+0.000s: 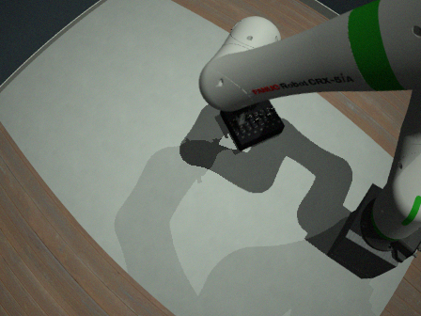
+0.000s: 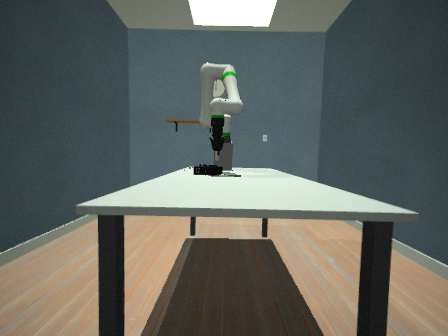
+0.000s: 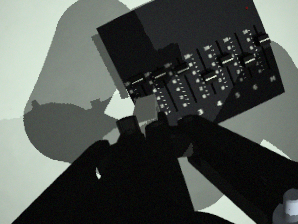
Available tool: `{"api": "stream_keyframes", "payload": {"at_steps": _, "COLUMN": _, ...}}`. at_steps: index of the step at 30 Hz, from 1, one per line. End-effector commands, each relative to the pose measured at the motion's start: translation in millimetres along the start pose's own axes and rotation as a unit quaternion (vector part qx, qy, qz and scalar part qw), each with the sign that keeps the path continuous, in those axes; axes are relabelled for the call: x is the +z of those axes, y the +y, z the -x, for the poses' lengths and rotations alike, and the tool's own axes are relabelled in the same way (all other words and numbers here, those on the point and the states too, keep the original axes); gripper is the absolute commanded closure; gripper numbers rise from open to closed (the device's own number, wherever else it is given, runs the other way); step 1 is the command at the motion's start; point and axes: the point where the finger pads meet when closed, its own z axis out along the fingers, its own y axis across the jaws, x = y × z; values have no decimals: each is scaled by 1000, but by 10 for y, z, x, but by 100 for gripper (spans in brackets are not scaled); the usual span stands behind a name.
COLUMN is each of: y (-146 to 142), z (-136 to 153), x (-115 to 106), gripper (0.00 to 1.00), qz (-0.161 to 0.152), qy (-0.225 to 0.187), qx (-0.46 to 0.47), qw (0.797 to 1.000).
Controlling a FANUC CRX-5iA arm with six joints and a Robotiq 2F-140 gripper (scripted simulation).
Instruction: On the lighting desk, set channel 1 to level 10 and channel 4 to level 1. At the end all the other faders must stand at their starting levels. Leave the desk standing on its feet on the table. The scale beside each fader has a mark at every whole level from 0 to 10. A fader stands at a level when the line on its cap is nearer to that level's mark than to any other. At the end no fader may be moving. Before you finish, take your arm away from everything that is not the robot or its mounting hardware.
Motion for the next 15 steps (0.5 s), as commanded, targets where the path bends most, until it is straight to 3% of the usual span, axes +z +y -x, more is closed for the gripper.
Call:
{"api": "stream_keyframes", "payload": {"at_steps": 1, "y": 19, "z": -13, "x": 0, "gripper": 100, "qz": 2, "qy": 2, "qx": 54, "qw": 999}}
{"api": "stream_keyframes", "payload": {"at_steps": 8, "y": 120, "z": -67, "x": 8, "gripper": 100, "qz": 0, "qy": 1, "qx": 251, "qw": 968}}
{"api": "stream_keyframes", "payload": {"at_steps": 15, "y": 262, "z": -140, "x": 18, "gripper": 100, "qz": -8, "qy": -7, "qx": 418, "qw": 908}}
